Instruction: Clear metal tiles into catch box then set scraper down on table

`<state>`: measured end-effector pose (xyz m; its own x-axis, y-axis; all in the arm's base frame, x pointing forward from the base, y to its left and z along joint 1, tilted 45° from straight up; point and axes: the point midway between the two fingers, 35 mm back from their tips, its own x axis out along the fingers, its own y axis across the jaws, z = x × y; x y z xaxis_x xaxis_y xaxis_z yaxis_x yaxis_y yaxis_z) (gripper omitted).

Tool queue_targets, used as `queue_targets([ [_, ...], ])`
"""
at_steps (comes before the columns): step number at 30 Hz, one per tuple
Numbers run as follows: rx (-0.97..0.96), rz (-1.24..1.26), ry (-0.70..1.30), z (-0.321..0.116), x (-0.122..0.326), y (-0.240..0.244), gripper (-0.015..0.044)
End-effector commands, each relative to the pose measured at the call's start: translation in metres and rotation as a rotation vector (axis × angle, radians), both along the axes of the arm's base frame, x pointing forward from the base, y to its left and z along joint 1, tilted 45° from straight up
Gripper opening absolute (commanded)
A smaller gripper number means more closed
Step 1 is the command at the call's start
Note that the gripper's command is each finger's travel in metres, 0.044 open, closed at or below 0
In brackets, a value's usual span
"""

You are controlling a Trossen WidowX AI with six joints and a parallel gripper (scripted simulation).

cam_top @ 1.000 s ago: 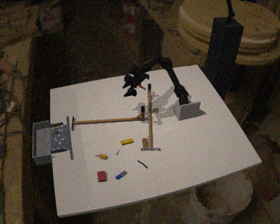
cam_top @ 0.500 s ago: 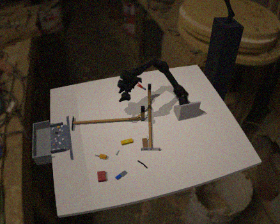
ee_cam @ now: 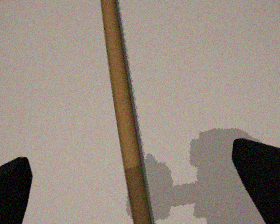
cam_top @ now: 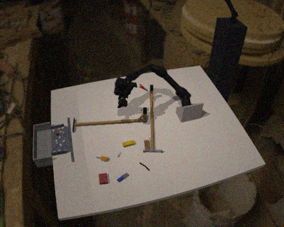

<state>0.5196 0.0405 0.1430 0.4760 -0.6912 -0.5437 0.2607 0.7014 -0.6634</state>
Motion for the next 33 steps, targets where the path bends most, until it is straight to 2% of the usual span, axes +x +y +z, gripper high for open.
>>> queue_targets([
  [1, 0.018, -0.037, 0.012, -0.007, 0.005, -0.012, 0.0440],
  [22, 0.077, -0.250, 0.098, -0.051, 0.016, -0.090, 0.0440],
  [33, 0.069, -0.234, 0.098, -0.050, 0.008, -0.079, 0.0440],
])
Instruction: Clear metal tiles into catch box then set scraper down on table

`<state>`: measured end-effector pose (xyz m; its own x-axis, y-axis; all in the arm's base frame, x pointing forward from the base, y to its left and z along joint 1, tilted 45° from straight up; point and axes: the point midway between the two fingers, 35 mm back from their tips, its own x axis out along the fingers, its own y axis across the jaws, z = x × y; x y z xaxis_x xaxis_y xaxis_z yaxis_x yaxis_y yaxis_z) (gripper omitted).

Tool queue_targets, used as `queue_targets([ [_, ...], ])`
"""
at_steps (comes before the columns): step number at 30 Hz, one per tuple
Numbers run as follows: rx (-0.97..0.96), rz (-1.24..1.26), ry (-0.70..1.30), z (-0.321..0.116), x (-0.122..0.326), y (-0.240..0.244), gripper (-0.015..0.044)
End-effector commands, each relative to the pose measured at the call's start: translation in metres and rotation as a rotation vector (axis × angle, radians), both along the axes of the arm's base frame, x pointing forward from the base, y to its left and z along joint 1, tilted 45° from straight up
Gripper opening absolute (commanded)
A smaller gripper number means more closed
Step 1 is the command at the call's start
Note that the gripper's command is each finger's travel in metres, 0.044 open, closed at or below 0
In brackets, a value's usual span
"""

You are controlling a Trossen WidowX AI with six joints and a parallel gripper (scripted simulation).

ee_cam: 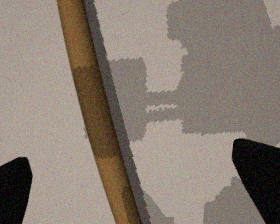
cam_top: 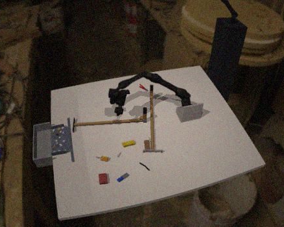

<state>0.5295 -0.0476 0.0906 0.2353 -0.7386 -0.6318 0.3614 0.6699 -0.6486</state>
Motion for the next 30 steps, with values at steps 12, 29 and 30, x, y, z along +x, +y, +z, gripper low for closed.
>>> queue_targets([
  [12, -0.016, 0.053, -0.020, 0.008, -0.018, 0.030, 0.0440],
  [29, -0.037, 0.110, -0.036, 0.016, -0.044, 0.056, 0.0440],
  [30, -0.038, 0.114, -0.037, 0.016, -0.046, 0.057, 0.0440],
])
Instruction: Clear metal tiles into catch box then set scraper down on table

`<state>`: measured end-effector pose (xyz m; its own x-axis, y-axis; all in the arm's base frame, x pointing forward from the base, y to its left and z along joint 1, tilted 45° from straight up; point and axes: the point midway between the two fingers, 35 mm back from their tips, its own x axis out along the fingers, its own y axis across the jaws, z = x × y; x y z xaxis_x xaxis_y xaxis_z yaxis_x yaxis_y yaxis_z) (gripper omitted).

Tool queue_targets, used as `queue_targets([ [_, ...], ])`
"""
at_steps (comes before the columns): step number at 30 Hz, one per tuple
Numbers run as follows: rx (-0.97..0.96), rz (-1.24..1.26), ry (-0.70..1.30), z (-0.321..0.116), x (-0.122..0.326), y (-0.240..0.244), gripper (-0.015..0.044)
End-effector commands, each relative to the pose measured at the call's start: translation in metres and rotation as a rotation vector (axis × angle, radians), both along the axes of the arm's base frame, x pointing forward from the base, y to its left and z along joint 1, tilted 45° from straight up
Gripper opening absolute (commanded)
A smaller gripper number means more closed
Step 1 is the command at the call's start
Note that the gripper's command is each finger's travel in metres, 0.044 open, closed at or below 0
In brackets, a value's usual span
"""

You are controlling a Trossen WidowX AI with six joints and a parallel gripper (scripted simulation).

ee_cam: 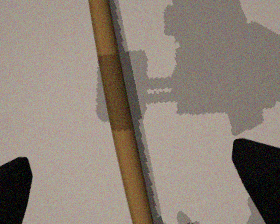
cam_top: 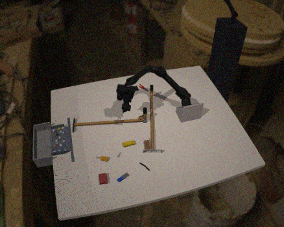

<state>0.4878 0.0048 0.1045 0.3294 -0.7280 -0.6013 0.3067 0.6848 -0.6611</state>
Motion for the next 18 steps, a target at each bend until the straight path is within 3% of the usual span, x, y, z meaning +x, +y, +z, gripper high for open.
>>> queue_targets([
  [1, -0.007, 0.011, -0.012, 0.002, -0.006, 0.006, 0.0440],
  [18, -0.026, 0.068, -0.032, 0.005, -0.039, 0.027, 0.0440],
])
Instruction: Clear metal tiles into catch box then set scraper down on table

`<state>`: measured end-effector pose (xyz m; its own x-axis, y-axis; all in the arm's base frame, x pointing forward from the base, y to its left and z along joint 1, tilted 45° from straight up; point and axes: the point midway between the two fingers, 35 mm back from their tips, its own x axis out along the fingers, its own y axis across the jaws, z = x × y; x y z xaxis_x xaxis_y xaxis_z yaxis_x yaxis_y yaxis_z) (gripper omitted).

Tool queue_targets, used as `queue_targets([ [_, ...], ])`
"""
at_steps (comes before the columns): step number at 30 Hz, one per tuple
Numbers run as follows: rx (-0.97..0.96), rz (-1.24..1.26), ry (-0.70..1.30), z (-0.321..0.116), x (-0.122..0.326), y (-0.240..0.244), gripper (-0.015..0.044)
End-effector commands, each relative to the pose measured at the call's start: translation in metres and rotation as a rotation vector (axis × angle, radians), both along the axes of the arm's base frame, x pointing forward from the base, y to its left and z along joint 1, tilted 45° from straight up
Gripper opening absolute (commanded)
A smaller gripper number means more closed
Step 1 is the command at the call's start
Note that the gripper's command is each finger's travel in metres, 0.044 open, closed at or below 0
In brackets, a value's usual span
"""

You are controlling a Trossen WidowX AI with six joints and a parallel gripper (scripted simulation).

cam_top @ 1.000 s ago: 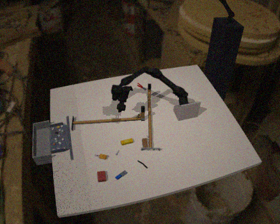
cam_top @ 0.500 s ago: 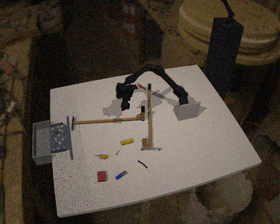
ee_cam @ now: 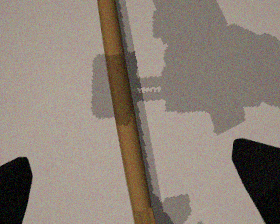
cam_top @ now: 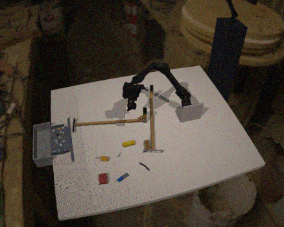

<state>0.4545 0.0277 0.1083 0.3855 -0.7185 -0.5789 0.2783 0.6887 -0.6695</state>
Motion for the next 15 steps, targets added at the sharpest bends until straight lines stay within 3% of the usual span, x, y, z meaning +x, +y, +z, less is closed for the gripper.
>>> queue_targets([
  [1, -0.006, 0.011, -0.013, 0.001, -0.007, 0.005, 0.0440],
  [15, -0.021, 0.059, -0.030, 0.002, -0.037, 0.016, 0.0440],
])
